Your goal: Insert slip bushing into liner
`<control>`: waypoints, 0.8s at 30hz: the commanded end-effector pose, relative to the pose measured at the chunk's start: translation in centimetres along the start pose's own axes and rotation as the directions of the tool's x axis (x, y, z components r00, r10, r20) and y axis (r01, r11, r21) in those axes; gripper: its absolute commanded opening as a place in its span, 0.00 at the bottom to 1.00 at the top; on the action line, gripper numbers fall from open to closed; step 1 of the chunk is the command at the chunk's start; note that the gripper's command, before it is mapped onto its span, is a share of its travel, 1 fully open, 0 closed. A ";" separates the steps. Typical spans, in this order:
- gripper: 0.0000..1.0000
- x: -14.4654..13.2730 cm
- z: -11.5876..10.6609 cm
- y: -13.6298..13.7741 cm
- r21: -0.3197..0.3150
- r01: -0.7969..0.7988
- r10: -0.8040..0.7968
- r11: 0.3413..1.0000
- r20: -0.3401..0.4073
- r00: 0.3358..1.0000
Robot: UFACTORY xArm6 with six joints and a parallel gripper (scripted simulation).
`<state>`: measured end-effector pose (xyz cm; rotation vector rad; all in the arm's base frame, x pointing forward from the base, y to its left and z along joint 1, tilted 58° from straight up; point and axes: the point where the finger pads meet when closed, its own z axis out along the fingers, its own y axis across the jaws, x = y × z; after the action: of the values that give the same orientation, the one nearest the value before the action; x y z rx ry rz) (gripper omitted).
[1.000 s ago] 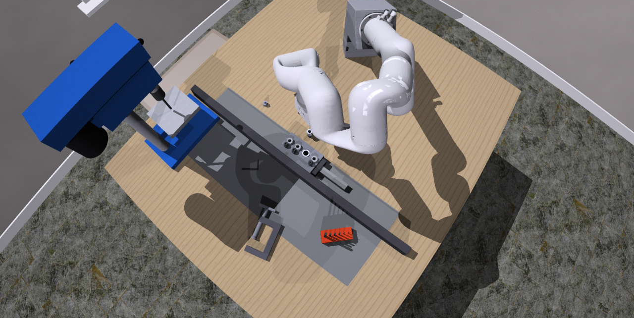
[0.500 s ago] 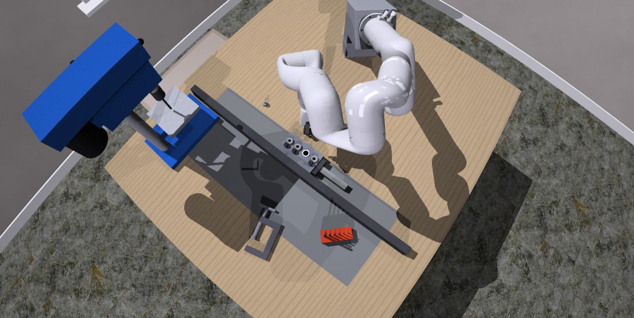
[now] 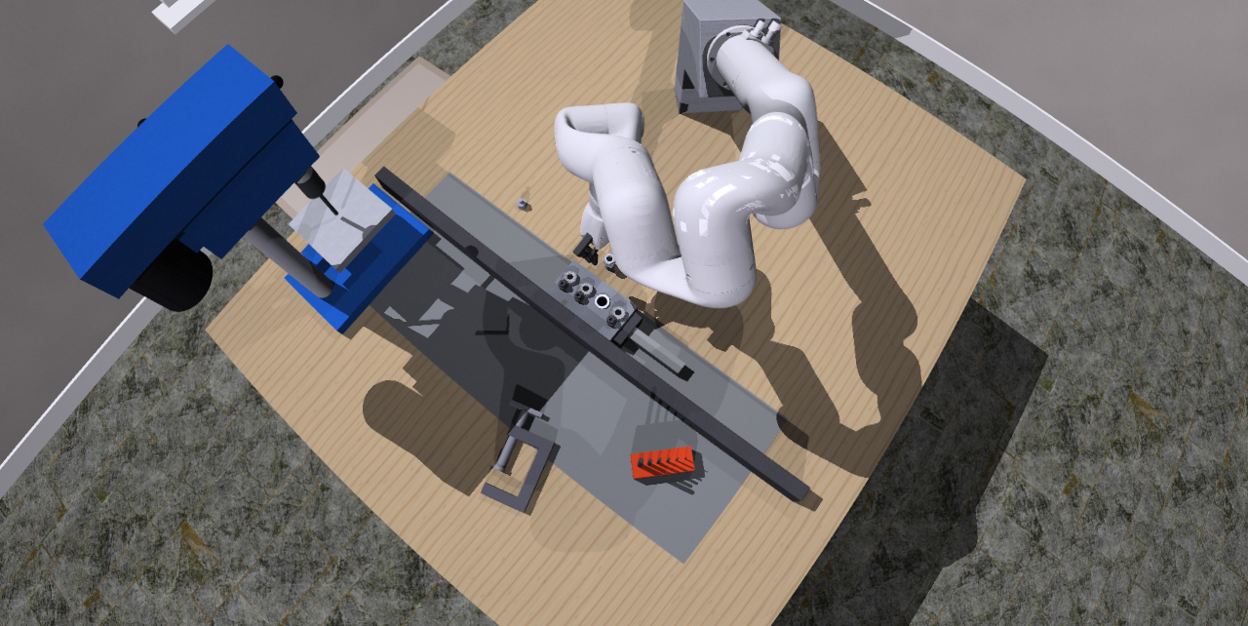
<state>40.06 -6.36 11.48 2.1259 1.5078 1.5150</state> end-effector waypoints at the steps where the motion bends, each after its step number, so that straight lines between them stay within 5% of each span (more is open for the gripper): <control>1: 1.00 0.0 0.4 0.1 0.021 -0.274 0.274 0.961 0.011 0.962; 5: 1.00 0.0 0.6 0.0 0.016 -0.366 0.366 0.930 0.013 0.930; 6: 1.00 0.0 0.6 0.0 0.013 -0.494 0.494 0.869 0.017 0.869; 12: 1.00 0.0 0.9 0.0 0.002 -0.704 0.704 0.710 0.020 0.710; 20: 1.00 0.0 1.0 0.0 0.000 -0.917 0.917 0.399 0.031 0.399; 22: 1.00 0.0 1.0 0.0 0.000 -0.917 0.917 0.399 0.031 0.399; 23: 1.00 0.0 1.0 0.0 0.006 -0.962 0.961 0.272 0.043 0.272; 24: 1.00 0.0 1.0 0.0 0.008 -0.971 0.970 0.237 0.047 0.237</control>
<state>40.85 -5.87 10.94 3.1100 0.1873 1.6745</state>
